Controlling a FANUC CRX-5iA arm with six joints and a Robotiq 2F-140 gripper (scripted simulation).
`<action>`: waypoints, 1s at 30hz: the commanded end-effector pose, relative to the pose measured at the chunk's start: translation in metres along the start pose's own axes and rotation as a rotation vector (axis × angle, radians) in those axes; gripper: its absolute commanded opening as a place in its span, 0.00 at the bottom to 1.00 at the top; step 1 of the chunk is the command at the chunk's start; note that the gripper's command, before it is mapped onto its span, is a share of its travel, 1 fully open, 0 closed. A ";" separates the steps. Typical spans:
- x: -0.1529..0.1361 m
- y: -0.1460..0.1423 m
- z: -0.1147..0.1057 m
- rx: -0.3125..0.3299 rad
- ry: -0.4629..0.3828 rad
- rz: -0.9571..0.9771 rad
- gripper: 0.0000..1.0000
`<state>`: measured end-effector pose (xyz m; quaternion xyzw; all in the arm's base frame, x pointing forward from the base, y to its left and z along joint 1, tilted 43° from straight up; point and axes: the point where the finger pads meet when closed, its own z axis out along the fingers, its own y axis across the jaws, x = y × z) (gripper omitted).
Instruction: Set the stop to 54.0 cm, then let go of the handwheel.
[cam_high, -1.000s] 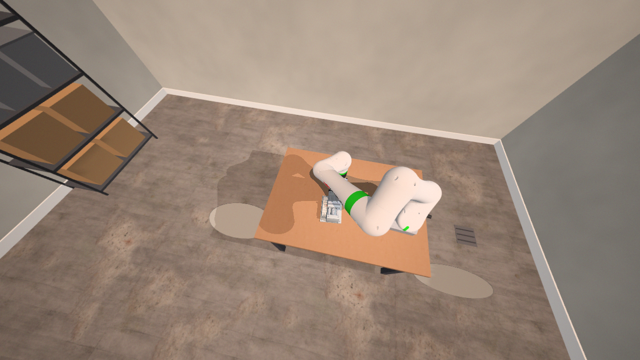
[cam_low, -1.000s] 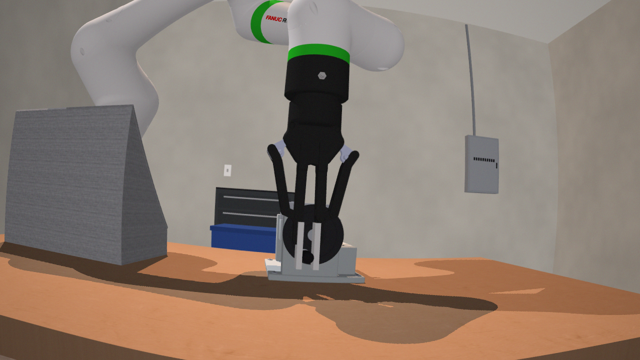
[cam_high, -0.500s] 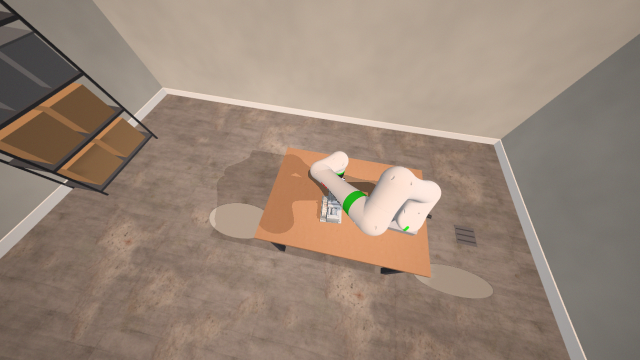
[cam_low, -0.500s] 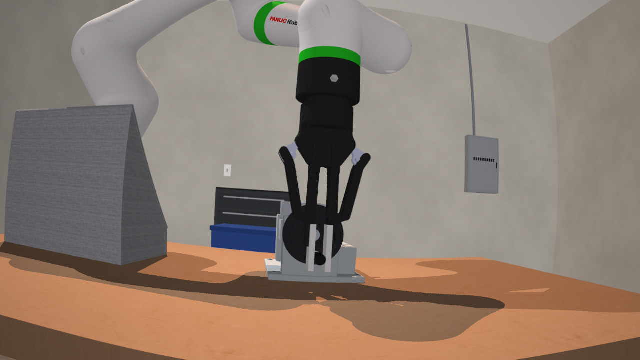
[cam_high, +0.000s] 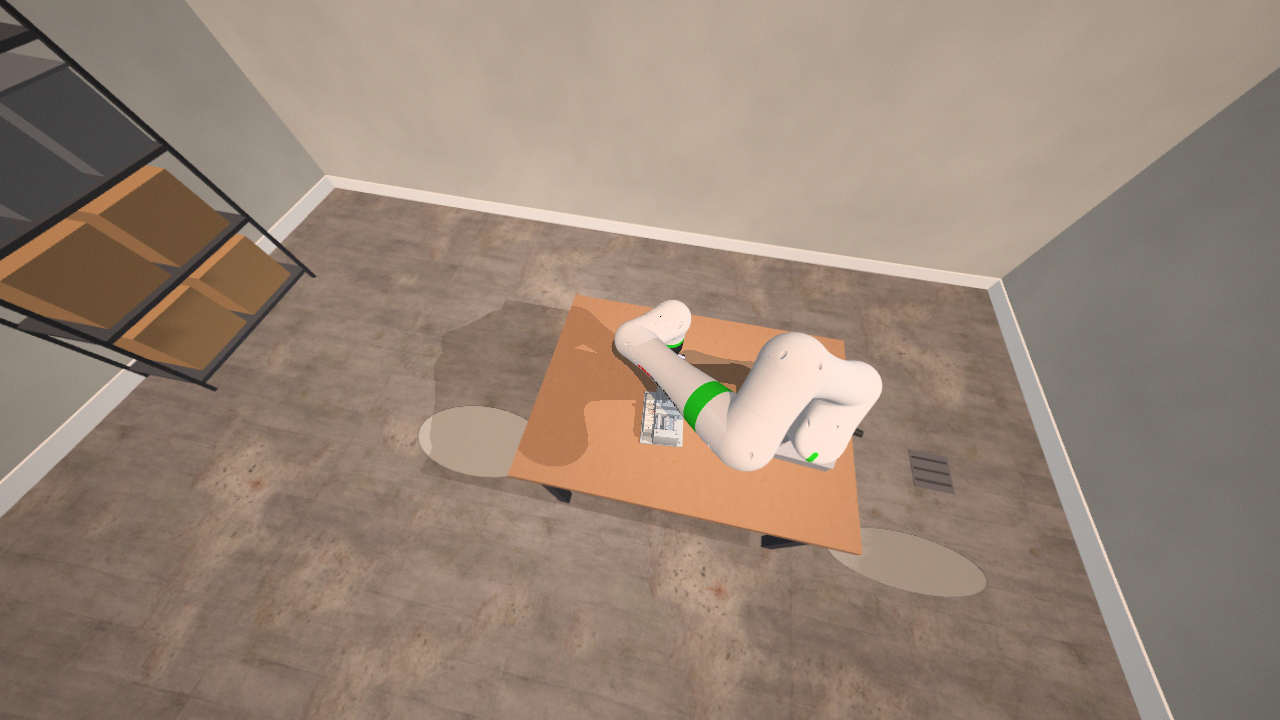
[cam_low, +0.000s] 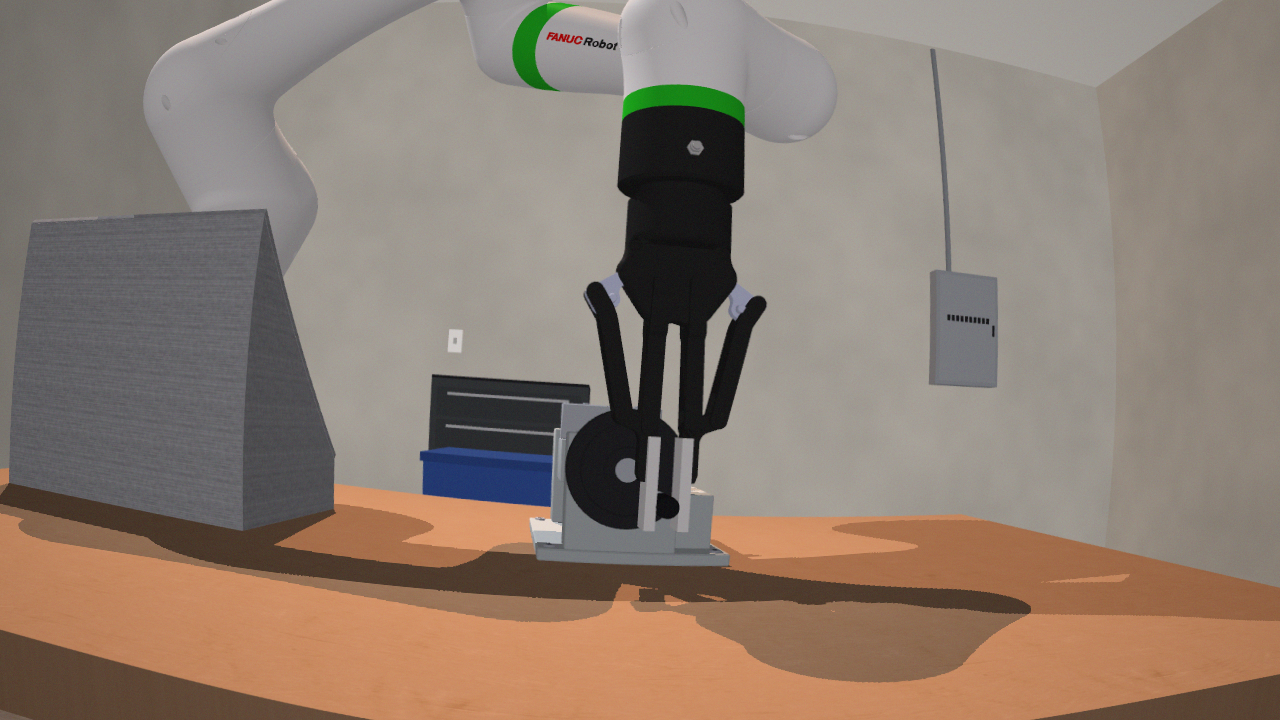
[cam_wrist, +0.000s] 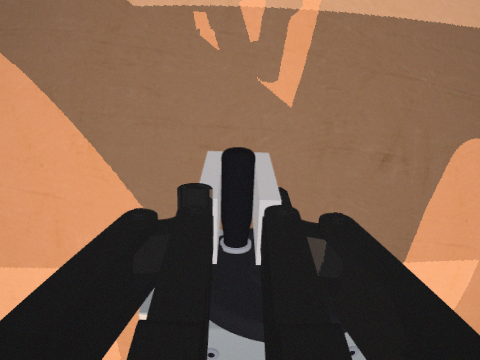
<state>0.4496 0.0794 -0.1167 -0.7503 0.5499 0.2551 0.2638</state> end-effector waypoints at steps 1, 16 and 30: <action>0.000 -0.003 -0.003 0.000 0.000 0.000 0.04; 0.000 -0.006 -0.036 0.000 0.000 0.000 0.04; 0.000 0.019 -0.054 0.000 0.000 0.000 0.04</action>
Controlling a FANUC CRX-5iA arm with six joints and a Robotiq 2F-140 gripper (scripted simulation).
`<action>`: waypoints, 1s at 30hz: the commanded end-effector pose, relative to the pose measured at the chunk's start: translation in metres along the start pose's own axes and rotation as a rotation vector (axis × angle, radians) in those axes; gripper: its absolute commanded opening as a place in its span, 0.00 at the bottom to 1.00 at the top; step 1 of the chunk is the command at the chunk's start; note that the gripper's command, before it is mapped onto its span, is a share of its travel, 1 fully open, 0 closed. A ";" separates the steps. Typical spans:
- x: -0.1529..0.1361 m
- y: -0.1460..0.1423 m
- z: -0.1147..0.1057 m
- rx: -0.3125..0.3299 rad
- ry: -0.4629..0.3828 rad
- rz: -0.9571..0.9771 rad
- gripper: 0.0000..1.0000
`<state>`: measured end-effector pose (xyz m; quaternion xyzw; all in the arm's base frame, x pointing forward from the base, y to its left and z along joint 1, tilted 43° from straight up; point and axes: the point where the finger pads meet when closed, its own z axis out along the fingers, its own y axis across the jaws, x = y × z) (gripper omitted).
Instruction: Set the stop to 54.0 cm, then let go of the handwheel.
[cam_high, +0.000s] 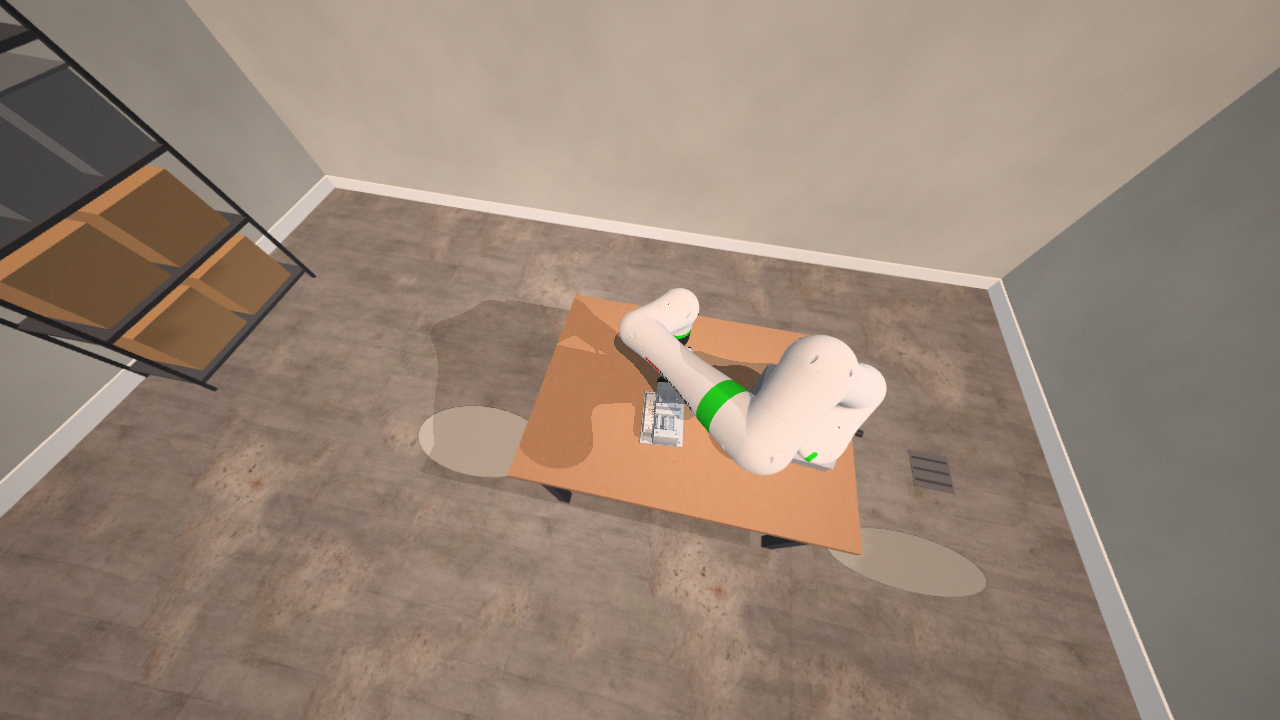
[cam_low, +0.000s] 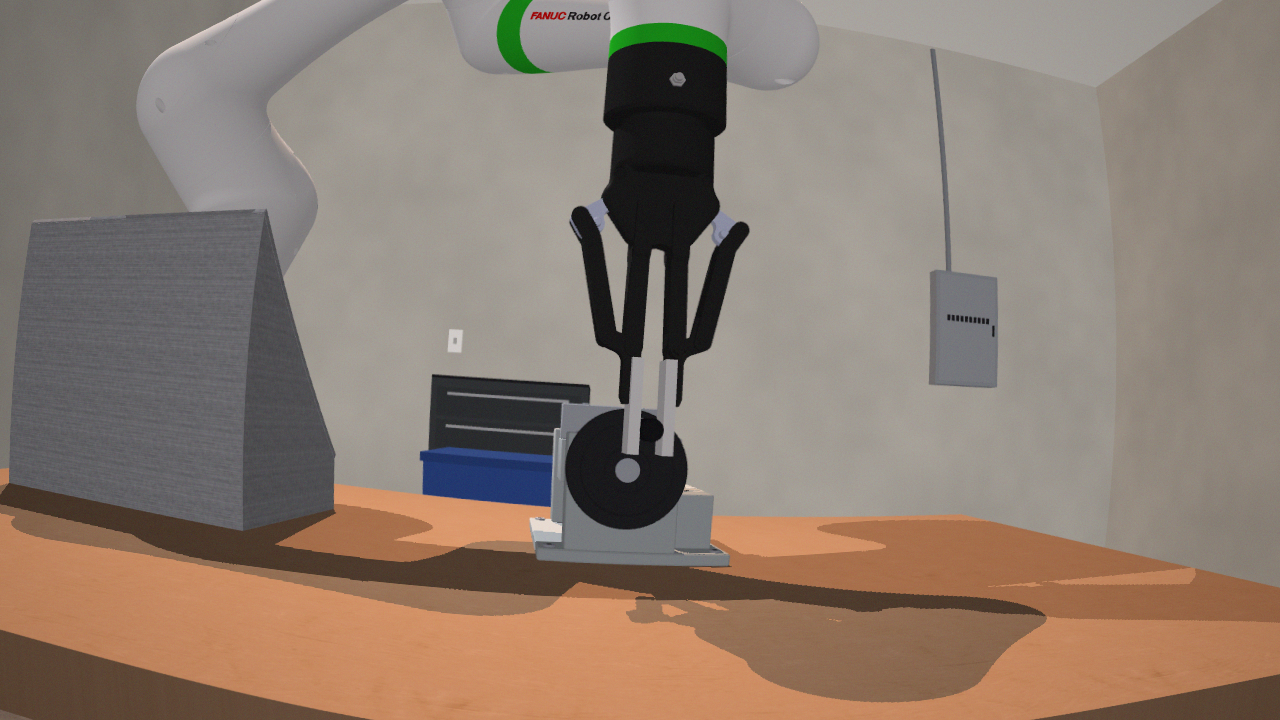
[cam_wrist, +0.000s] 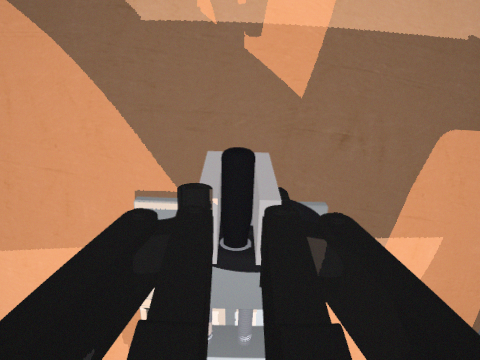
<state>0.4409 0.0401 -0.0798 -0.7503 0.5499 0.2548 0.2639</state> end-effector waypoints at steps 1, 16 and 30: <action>0.000 0.007 -0.001 0.000 0.000 0.000 0.04; 0.000 0.029 0.006 0.000 0.000 0.000 0.04; 0.000 0.040 0.035 0.000 0.000 0.000 0.04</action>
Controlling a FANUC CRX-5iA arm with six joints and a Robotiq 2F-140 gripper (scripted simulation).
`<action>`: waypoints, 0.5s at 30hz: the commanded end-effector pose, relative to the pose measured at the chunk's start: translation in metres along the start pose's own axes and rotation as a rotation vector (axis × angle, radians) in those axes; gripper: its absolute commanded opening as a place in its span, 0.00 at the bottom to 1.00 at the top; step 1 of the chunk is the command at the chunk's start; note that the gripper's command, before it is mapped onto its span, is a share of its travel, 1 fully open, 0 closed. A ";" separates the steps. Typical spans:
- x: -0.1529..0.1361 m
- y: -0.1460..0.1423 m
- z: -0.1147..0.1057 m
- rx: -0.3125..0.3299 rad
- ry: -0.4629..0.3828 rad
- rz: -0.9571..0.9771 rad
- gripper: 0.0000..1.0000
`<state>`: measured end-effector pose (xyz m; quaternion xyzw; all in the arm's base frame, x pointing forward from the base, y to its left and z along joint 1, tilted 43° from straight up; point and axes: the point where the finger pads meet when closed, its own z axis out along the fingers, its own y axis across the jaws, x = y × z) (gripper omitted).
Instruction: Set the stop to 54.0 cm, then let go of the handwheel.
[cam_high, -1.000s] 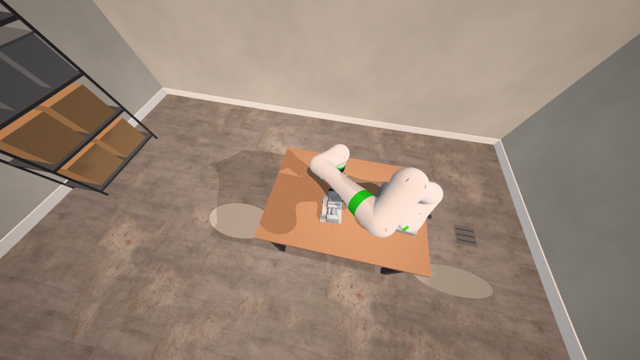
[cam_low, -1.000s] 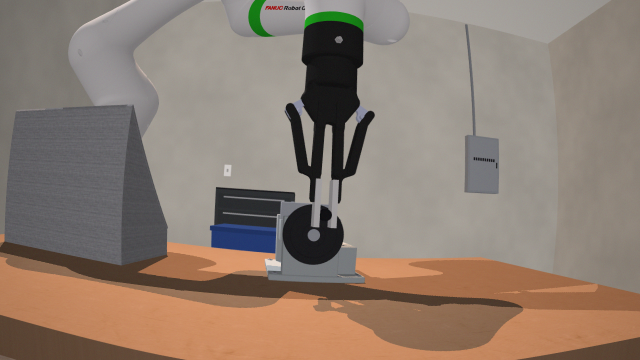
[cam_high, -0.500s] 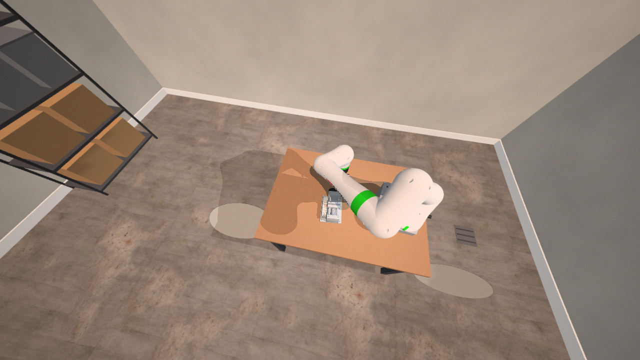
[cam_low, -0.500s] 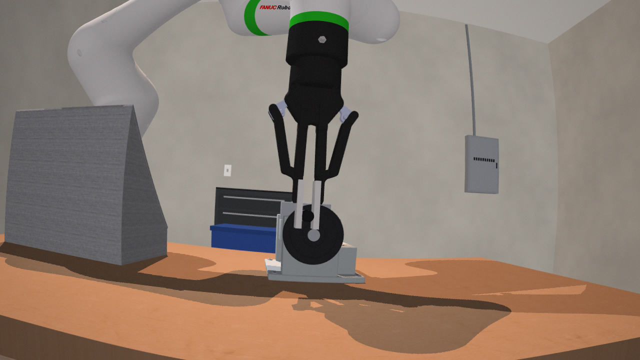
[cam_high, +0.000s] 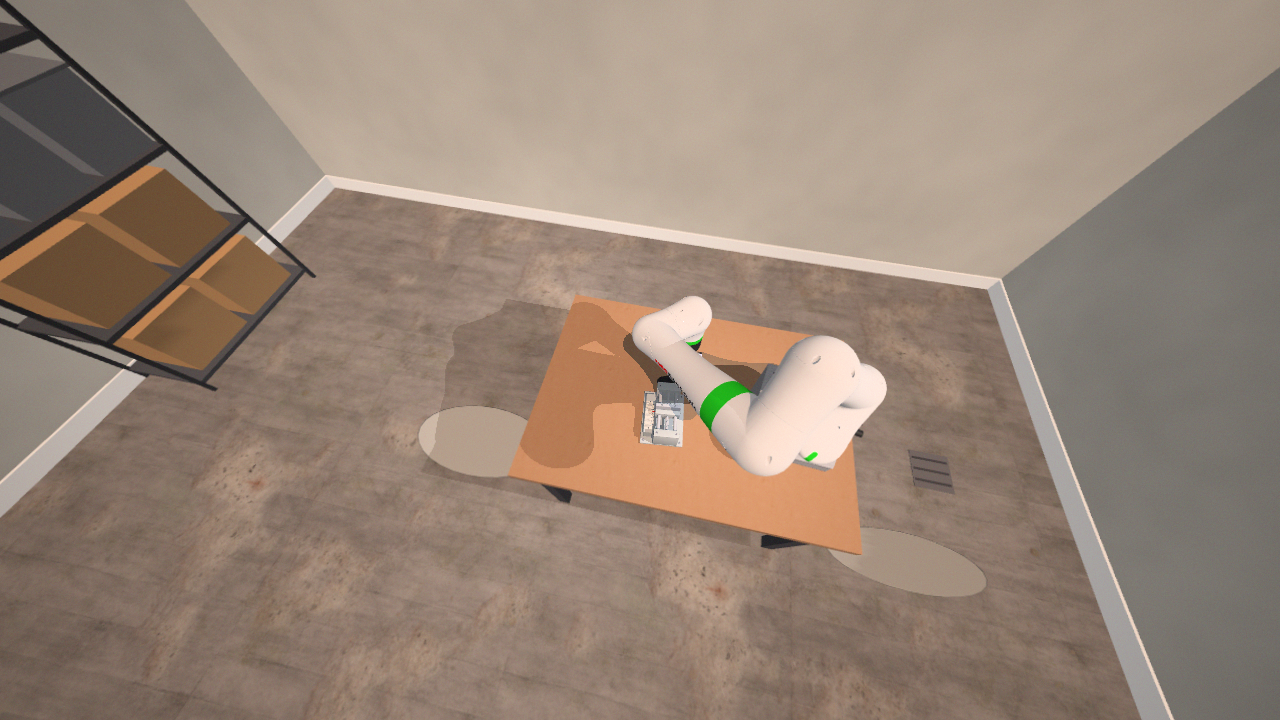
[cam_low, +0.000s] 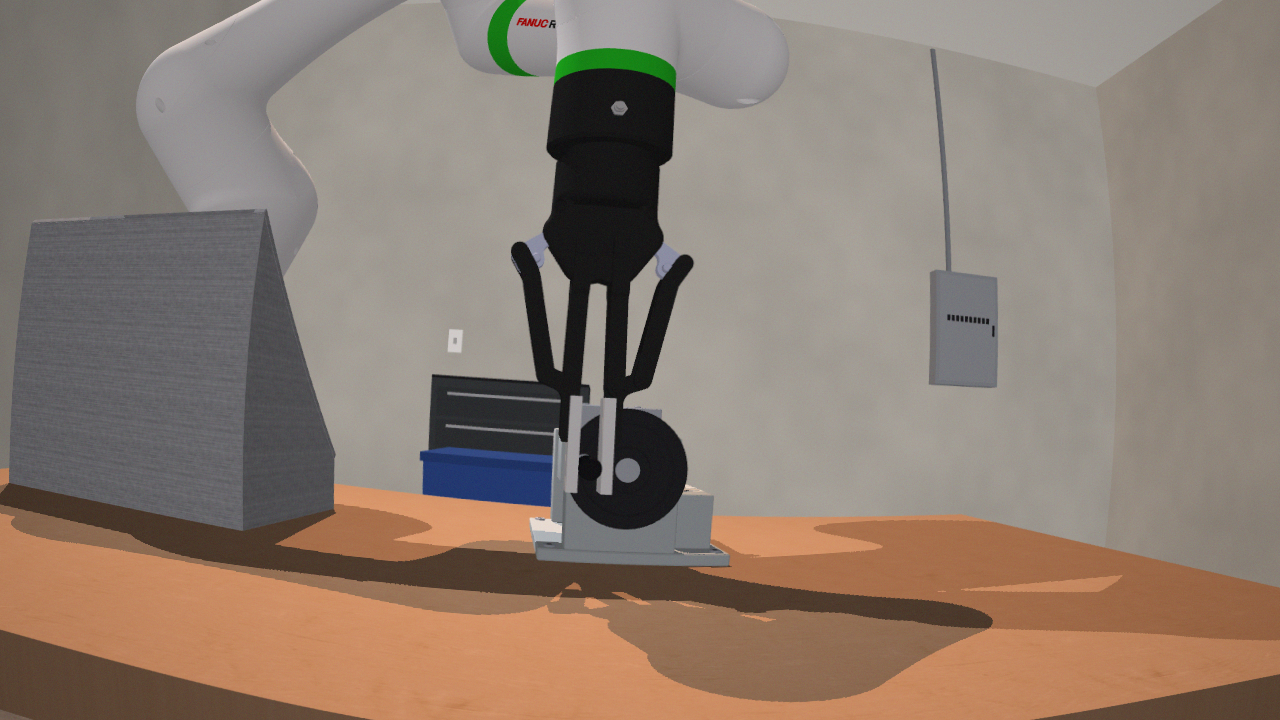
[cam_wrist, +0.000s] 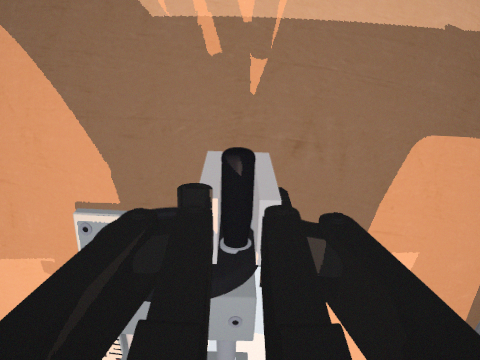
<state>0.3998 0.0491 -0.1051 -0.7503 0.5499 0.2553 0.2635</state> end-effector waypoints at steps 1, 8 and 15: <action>0.000 -0.001 0.010 0.001 0.000 0.000 0.04; 0.000 -0.006 0.021 0.001 0.000 0.000 0.04; 0.000 -0.020 0.031 0.001 0.000 0.000 0.04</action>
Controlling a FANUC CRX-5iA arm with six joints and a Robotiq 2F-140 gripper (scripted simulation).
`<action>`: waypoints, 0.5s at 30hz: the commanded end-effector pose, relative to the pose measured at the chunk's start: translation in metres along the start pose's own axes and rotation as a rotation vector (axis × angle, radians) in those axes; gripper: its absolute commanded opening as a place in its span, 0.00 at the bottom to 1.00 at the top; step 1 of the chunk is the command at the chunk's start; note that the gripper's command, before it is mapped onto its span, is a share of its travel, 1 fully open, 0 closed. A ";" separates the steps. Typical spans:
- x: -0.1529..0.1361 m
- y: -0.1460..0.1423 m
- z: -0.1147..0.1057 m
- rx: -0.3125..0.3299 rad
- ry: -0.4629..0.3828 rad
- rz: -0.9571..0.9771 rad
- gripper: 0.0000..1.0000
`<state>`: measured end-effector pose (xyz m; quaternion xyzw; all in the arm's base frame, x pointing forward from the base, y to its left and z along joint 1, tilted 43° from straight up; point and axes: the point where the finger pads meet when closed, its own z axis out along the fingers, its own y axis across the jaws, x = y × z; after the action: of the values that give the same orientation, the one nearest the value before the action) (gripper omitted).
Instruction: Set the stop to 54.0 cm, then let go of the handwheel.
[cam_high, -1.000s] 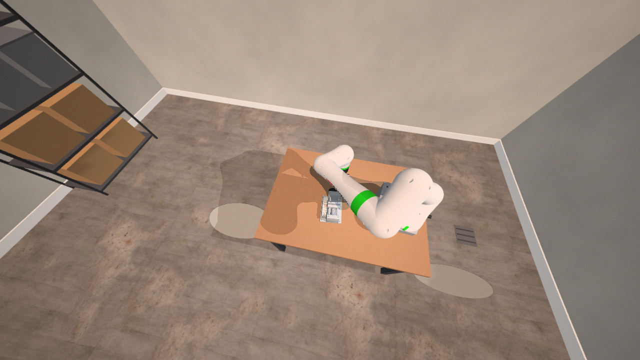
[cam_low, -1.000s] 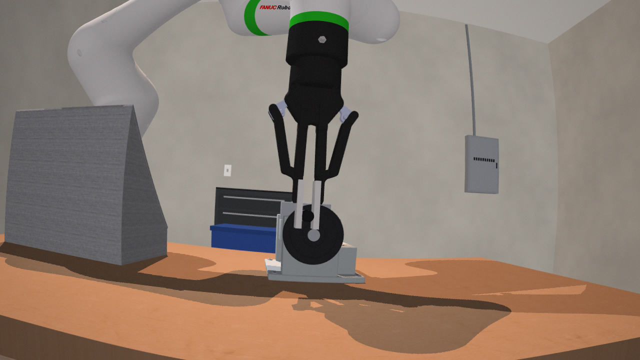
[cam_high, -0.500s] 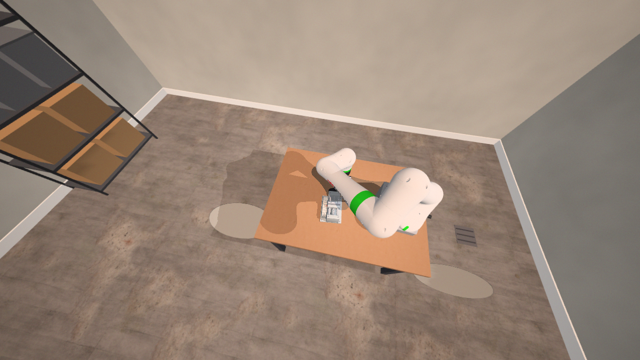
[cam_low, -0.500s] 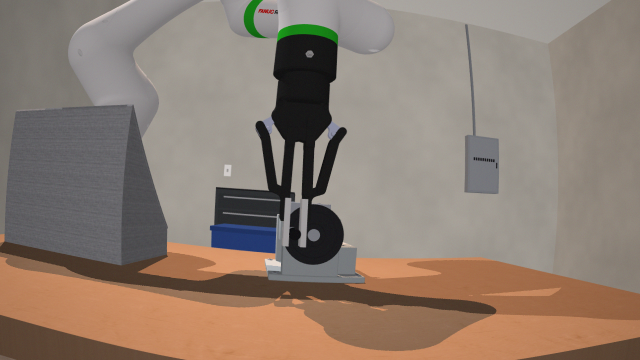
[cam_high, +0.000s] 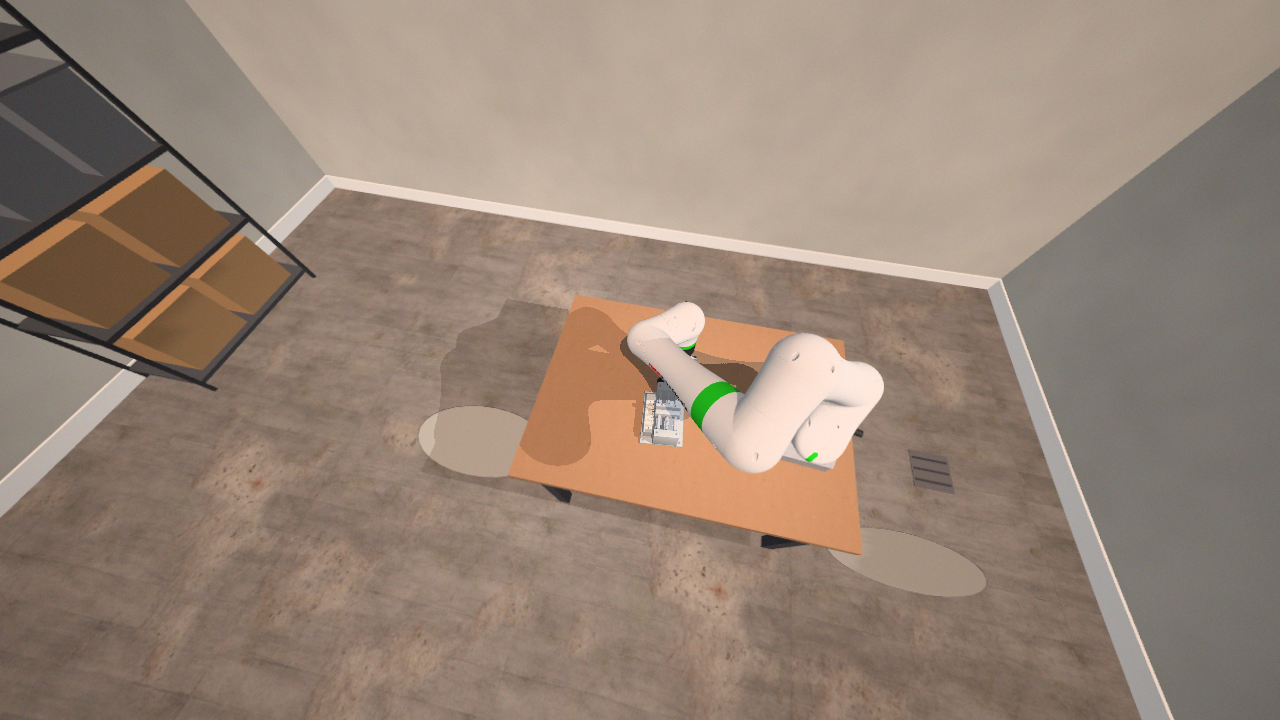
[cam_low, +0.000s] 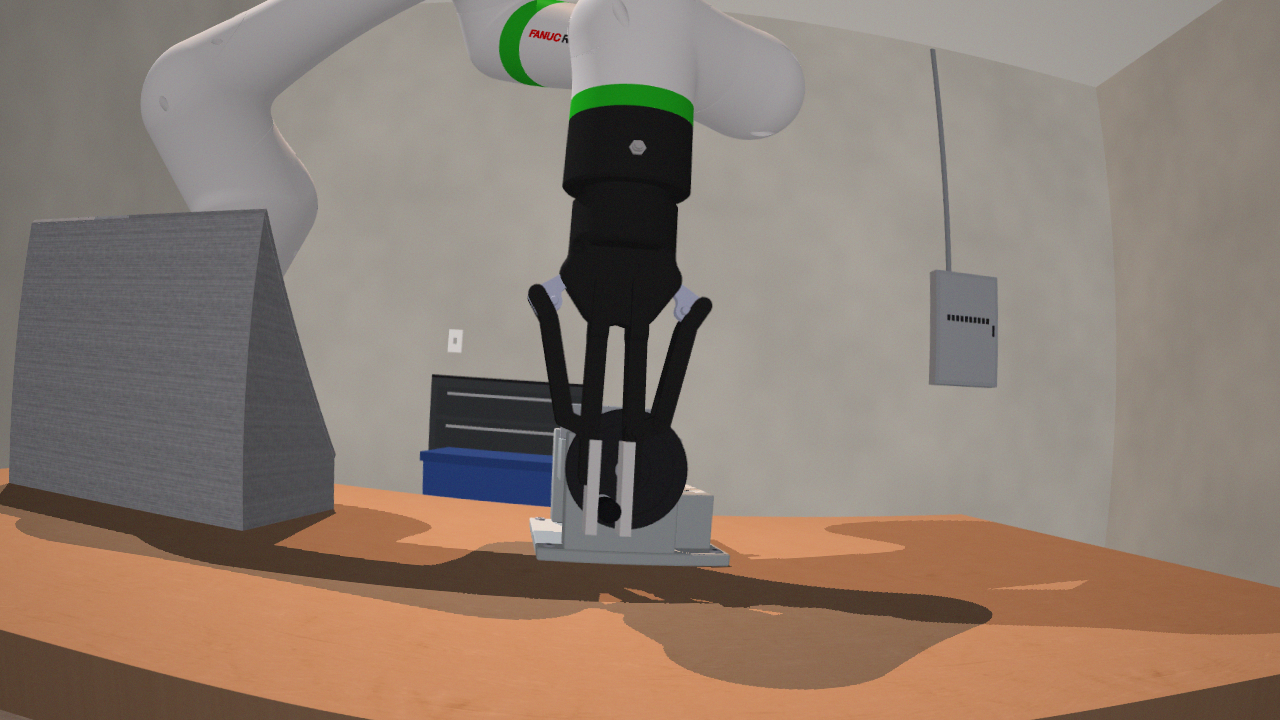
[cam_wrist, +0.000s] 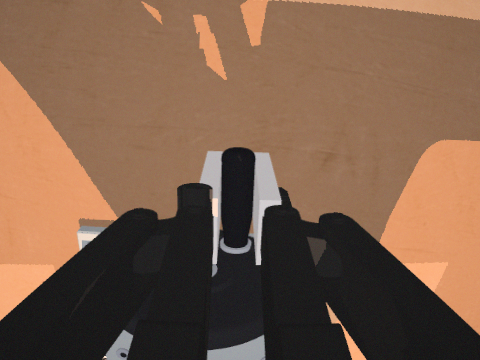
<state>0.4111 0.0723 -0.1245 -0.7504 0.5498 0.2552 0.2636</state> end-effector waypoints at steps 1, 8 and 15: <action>0.000 -0.007 0.003 0.001 0.000 0.000 0.04; 0.000 -0.018 0.005 0.001 0.000 0.000 0.04; 0.000 -0.029 0.003 0.001 0.000 0.000 0.04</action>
<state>0.4343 0.0813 -0.1246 -0.7503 0.5499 0.2552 0.2637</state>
